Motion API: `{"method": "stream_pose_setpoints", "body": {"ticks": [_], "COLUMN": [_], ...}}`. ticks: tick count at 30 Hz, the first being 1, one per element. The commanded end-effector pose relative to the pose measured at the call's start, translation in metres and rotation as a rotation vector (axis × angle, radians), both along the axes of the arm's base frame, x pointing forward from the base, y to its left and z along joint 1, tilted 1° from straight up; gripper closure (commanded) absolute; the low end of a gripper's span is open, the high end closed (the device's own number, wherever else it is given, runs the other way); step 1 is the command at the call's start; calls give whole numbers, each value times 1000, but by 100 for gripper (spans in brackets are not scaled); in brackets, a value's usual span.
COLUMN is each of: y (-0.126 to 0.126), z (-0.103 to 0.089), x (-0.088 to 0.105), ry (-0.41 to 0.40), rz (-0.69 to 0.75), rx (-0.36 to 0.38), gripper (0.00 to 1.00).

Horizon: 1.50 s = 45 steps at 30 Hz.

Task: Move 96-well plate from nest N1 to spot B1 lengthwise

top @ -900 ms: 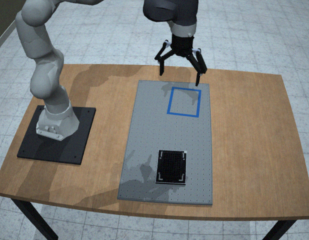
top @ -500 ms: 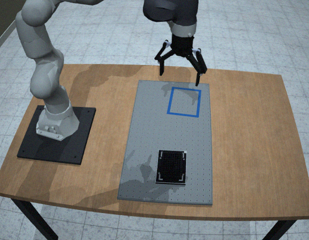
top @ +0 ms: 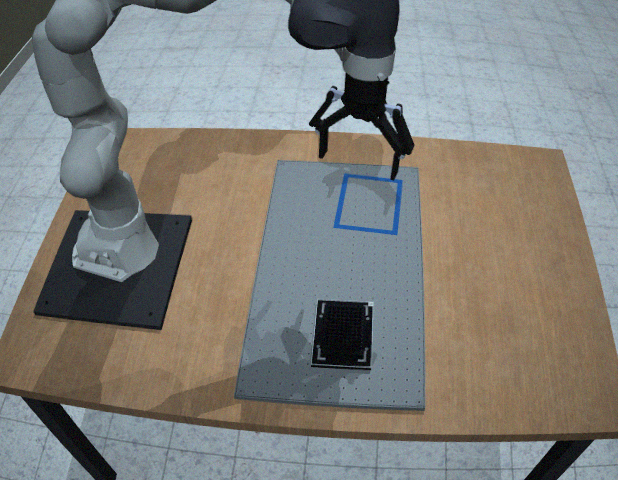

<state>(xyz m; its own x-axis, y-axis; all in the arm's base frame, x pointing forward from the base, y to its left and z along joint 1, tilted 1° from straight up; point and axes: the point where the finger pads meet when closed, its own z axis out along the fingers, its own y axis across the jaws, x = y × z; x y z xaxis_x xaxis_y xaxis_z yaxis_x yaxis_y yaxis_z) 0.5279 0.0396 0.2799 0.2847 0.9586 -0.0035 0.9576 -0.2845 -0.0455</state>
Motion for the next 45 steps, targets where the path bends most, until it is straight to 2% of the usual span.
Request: {"method": "stream_pose_setpoints", "body": {"ticks": [1,5,7,22,24,39,41,45], "y": [-14,-27,-27,-79,-79,-128,-128,-141], "z": [-12,-26,-26,-80,-80,-135,-135,-150], "x": [2,3,3,-1,-1,-12,-12,-15], "ry": [9,24,24,85,85,140,140,148], "rz": [7,14,14,52,52,113,113,135], "rx": [-23,-46,-46,-109,-109,-127,-127,-121], "gripper": [0,0,0,0,0,0,0,0]}}
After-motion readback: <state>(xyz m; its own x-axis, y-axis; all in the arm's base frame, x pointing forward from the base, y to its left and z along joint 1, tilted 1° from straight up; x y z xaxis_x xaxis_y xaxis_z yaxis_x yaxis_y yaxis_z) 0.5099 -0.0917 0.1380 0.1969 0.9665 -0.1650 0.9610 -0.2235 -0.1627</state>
